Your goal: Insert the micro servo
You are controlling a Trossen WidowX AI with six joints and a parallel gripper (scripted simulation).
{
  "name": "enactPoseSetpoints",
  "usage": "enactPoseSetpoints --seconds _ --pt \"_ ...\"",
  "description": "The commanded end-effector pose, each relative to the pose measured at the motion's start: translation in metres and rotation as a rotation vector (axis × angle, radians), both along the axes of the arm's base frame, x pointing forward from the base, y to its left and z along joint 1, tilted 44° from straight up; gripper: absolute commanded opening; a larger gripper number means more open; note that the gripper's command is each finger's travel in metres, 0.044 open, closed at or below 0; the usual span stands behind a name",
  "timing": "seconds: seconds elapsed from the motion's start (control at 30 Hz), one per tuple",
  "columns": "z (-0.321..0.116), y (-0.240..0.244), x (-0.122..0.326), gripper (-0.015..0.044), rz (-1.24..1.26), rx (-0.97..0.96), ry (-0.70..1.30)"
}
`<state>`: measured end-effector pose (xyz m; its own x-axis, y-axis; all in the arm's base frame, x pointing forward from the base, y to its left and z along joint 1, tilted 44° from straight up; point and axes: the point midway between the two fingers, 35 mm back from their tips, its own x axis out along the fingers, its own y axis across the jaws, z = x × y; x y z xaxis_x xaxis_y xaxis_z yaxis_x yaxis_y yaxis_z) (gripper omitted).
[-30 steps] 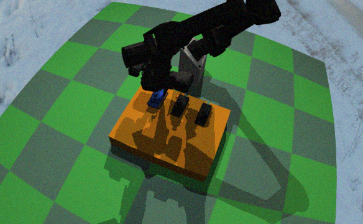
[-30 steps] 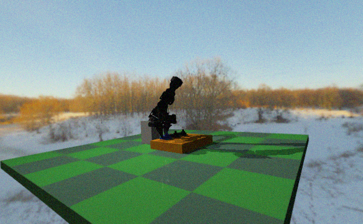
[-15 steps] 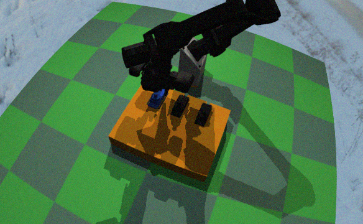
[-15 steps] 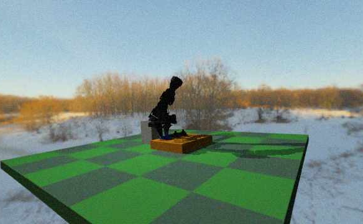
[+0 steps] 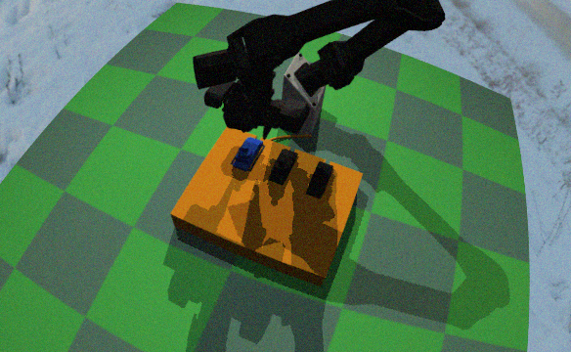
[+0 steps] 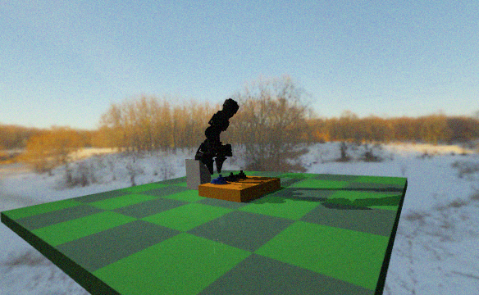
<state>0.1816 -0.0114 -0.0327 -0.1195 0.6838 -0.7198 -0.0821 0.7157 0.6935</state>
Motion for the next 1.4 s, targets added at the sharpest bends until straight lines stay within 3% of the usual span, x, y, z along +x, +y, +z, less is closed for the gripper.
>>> enactPoseSetpoints --seconds 0.0,0.23,0.47,0.8,1.37 --pt "0.002 -0.003 0.010 0.0266 0.000 -0.002 -0.001" --pt "0.022 -0.022 0.072 0.0440 0.003 -0.009 -0.011" --pt "0.045 -0.030 0.123 0.0440 0.005 -0.011 -0.017" --pt "0.081 -0.063 0.116 0.0440 0.011 -0.021 -0.032" --pt "0.081 -0.063 0.116 0.0440 0.011 -0.021 -0.032"
